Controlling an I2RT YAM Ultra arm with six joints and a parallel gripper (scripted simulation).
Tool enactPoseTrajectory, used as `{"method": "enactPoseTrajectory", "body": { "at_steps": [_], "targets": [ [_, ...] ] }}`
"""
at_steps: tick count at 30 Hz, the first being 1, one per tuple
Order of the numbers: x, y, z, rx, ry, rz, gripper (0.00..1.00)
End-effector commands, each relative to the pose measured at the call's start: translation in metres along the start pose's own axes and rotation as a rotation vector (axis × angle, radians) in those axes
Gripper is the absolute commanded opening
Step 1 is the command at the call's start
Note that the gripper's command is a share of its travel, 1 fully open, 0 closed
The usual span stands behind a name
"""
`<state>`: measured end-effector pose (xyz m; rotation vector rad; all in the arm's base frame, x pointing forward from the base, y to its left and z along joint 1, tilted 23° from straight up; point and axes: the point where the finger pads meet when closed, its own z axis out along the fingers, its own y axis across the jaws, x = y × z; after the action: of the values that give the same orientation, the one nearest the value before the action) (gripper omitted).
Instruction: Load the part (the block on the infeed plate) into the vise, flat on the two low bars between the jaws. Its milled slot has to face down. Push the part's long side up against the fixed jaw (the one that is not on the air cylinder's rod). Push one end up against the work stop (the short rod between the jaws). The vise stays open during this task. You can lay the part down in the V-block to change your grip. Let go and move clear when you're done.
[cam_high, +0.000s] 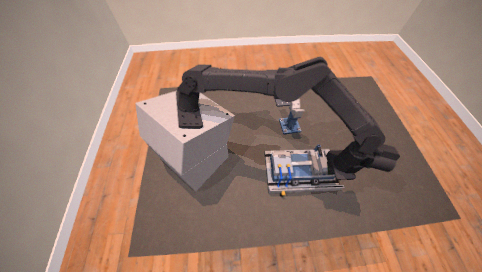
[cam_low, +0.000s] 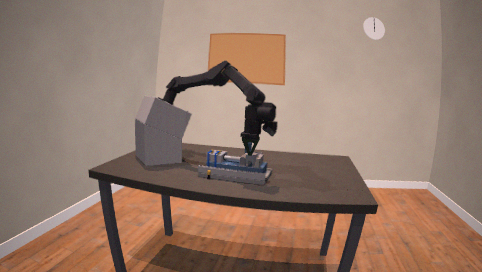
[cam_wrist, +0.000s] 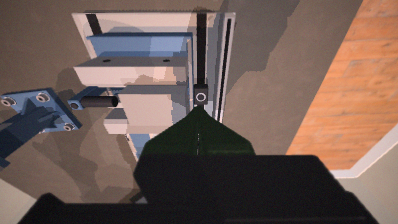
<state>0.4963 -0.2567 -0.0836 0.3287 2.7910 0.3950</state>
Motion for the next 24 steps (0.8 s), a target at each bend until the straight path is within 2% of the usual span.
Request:
{"method": "enactPoseTrajectory", "body": {
  "at_steps": [1, 12, 17, 24],
  "targets": [
    [-0.0009, -0.0077, 0.0012, 0.009, -0.010, 0.008, 0.00],
    [-0.0062, -0.0049, 0.0028, 0.012, -0.021, -0.001, 0.00],
    [-0.0094, -0.0070, -0.0026, 0.017, -0.033, -0.001, 0.00],
    [-0.0052, -0.0058, 0.0048, 0.012, -0.018, 0.002, 0.00]
  ]
}}
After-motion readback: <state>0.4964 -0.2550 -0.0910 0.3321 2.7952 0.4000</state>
